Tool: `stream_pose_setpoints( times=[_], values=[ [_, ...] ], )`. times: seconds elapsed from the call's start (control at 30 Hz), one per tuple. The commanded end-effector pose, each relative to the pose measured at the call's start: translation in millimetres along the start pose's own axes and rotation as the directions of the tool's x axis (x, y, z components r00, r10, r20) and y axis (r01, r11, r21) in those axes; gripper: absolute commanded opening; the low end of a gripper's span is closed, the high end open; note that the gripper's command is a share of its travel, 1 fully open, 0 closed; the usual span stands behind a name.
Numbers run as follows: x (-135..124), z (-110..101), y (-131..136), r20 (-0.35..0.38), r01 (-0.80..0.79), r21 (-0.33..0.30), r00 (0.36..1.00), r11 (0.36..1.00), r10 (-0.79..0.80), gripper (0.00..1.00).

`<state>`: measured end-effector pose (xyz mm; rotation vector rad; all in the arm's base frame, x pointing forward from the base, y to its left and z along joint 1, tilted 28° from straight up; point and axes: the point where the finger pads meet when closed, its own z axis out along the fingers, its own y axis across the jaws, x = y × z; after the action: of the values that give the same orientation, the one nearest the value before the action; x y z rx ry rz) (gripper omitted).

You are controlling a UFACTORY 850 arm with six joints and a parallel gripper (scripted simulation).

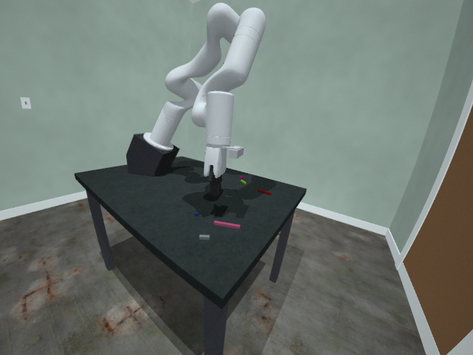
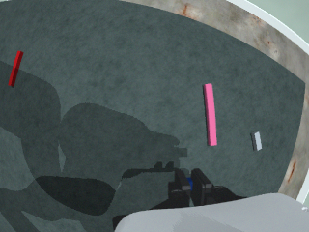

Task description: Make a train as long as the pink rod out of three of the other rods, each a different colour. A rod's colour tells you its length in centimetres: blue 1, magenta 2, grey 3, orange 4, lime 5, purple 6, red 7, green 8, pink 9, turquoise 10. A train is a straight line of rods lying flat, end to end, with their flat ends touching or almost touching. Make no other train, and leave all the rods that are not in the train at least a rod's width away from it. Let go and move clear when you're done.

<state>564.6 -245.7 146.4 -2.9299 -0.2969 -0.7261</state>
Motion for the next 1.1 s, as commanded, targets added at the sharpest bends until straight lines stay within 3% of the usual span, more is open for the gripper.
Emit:
stream_pose_setpoints(
  times=[0.0, 0.5, 0.67, 0.73, 1.07],
  values=[
    [0, -15, 0, 0.003, -0.001, 0.003, 1.000, 1.000, 0.001, 0.04],
    [4, -16, -7, 0.003, 0.002, 0.003, 1.000, 1.000, -0.002, 0.04],
    [29, -17, -55, 0.003, 0.021, 0.003, 1.000, 1.000, -0.021, 0.04],
    [29, -17, -55, 0.003, 0.021, 0.003, 1.000, 1.000, -0.021, 0.04],
    [85, -16, -155, 0.003, 0.060, 0.003, 0.998, 0.998, -0.060, 0.04]
  ],
)
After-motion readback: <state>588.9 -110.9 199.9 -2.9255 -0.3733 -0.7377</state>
